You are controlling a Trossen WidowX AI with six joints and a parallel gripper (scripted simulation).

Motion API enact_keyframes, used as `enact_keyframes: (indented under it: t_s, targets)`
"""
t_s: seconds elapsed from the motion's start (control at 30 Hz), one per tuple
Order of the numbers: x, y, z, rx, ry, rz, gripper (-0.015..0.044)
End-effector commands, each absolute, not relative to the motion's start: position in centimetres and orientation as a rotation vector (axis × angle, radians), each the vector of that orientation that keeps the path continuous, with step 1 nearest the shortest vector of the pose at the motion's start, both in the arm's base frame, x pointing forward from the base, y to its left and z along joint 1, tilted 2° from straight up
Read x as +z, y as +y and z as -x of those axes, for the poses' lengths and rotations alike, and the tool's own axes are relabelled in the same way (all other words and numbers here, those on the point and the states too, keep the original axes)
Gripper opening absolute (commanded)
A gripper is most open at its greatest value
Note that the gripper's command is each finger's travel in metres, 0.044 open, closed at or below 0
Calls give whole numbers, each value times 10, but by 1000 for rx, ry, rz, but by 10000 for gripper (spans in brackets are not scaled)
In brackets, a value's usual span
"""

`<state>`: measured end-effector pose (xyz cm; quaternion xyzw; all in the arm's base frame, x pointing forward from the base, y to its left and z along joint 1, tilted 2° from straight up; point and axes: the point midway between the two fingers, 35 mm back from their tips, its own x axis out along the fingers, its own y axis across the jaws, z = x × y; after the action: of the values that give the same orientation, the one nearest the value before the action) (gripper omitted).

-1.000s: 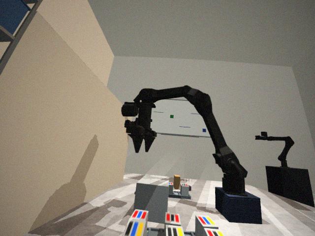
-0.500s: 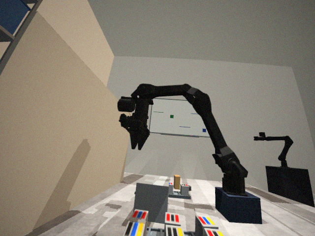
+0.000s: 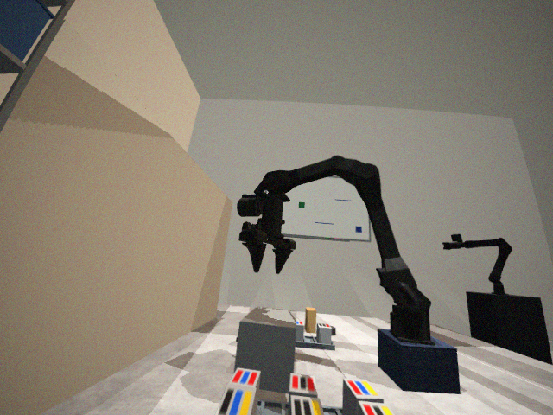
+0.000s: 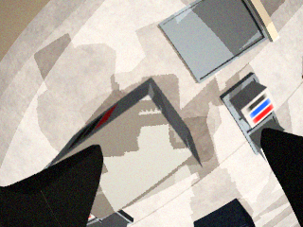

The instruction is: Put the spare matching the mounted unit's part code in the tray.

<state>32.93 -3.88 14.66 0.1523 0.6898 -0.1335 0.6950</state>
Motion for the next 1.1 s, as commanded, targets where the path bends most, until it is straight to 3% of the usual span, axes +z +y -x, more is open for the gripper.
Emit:
enact_keyframes:
  t_s: [0.0, 0.3, 0.5, 0.7, 1.07]
  targets:
    - [139, -82, -292, -527, 1485, -565, 440]
    - [96, -141, -183, -1077, 1278, -1108, 440]
    - [95, -142, -181, -1088, 1272, -1119, 440]
    - [57, -144, -180, -1088, 1272, -1119, 300]
    - [52, -144, -181, -1088, 1272, -1119, 300]
